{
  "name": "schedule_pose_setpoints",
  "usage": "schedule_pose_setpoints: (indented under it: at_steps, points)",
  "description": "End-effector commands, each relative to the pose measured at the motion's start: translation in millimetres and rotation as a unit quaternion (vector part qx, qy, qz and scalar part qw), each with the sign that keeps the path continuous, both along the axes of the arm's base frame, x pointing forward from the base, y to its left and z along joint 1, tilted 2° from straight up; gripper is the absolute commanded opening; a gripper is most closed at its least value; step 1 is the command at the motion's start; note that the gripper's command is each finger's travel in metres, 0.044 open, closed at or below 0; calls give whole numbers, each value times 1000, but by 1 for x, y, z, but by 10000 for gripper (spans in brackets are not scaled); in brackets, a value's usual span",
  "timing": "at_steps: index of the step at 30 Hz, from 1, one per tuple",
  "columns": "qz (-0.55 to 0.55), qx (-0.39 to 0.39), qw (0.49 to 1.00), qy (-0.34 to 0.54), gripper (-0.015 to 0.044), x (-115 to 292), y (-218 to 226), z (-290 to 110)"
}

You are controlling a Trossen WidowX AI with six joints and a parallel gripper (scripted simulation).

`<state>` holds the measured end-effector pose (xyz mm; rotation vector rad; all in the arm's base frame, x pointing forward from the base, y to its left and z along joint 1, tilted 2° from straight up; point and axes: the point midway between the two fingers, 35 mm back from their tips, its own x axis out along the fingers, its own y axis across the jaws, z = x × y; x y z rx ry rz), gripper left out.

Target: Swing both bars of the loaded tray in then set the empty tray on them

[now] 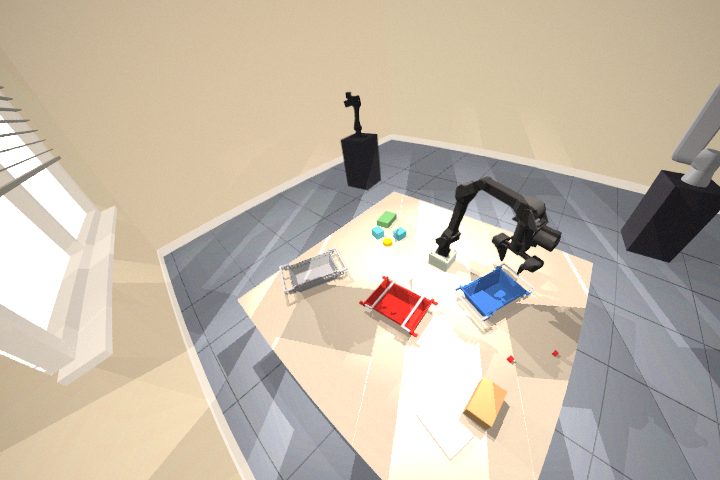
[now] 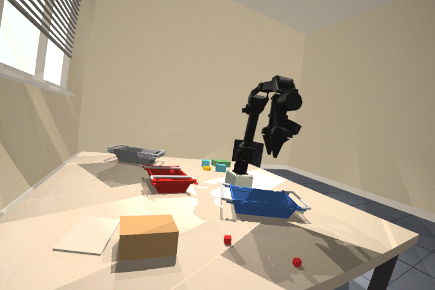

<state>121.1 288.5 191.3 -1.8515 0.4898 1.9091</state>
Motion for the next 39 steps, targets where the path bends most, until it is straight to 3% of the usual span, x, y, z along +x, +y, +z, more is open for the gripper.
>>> schedule_pose_setpoints:
  at_steps: [1, 17, 24, 39]
  points:
    - [0, -6, 1000, 3, 440, -2, -3, -9]
    - [2, -6, 1000, 0, 440, -49, -78, -119]
    - [2, -6, 1000, 0, 440, -49, -77, -132]
    - [2, -6, 1000, 0, 440, -51, -74, -203]
